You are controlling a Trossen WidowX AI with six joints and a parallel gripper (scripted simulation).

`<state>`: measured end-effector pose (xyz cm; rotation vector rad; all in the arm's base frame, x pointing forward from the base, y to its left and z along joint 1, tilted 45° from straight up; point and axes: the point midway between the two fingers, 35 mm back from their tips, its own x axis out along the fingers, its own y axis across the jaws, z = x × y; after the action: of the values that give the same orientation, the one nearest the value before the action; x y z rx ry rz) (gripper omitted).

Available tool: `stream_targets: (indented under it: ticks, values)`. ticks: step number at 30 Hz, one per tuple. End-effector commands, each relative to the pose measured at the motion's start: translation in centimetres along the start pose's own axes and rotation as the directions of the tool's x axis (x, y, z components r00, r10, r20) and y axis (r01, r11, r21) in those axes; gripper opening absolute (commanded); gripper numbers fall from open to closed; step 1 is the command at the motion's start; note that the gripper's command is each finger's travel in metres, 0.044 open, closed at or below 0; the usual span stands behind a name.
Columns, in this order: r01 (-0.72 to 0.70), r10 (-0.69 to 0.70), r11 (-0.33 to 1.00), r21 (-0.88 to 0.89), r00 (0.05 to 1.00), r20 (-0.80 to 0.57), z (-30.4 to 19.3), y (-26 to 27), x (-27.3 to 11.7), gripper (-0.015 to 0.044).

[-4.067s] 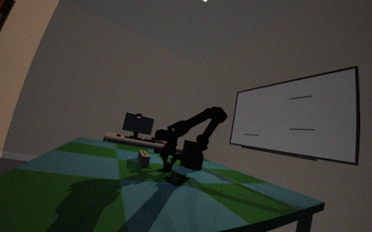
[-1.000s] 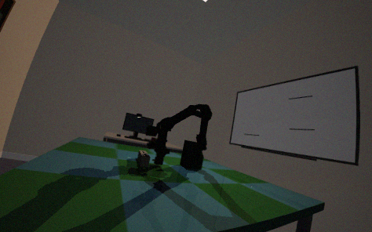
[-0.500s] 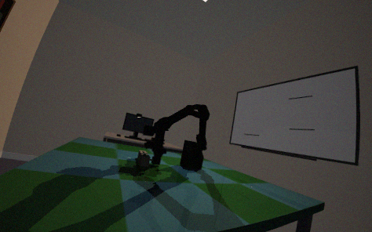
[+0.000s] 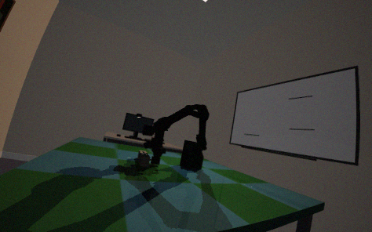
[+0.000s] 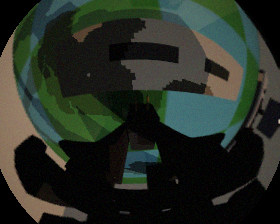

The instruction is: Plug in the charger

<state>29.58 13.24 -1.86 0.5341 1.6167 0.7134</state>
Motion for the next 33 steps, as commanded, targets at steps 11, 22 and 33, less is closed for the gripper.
stream_targets:
  ticks: [11, 22, 33]
  values:
    - [-0.003, 0.003, 1.0, 0.006, 1.0, 0.0, 0.39, 0.1, -0.04, 0.0]
    - [-0.003, 0.003, 1.0, 0.005, 1.0, 0.0, 0.68, 0.11, -0.07, 0.0]
    - [-0.003, 0.003, 1.0, 0.005, 1.0, 0.0, 0.81, 0.11, -0.07, 0.0]
